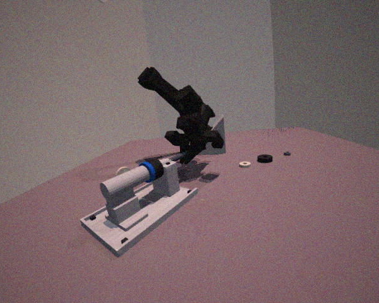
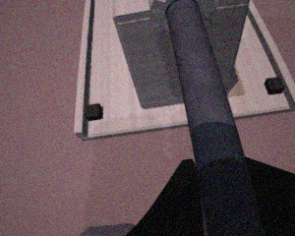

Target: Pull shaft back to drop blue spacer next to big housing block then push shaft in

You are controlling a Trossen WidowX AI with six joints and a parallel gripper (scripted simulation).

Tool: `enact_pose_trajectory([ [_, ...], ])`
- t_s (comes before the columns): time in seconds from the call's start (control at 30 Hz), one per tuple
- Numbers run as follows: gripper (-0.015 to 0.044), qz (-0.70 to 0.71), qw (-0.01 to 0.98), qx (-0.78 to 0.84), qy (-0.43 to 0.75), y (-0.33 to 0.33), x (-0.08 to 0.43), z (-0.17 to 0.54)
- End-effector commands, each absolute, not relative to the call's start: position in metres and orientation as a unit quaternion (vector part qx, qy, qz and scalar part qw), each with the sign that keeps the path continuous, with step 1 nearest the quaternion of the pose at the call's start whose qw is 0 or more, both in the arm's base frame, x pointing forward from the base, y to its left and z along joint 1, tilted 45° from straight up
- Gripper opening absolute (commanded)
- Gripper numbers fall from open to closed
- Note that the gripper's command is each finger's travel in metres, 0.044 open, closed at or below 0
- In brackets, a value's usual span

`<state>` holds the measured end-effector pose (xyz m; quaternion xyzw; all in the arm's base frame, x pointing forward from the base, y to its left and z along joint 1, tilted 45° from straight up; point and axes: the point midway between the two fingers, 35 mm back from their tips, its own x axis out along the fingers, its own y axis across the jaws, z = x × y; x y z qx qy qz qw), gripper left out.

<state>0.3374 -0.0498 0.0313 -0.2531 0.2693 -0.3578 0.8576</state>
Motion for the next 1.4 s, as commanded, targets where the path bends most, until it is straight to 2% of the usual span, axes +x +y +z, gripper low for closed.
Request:
enact_pose_trajectory([
  [0.0, 0.0, -0.36, 0.858, -0.251, 0.268, -0.0499, 0.3363, 0.0313],
  [1.37, 0.0, -0.36, 0.858, -0.251, 0.268, -0.0479, 0.3316, 0.0295],
])
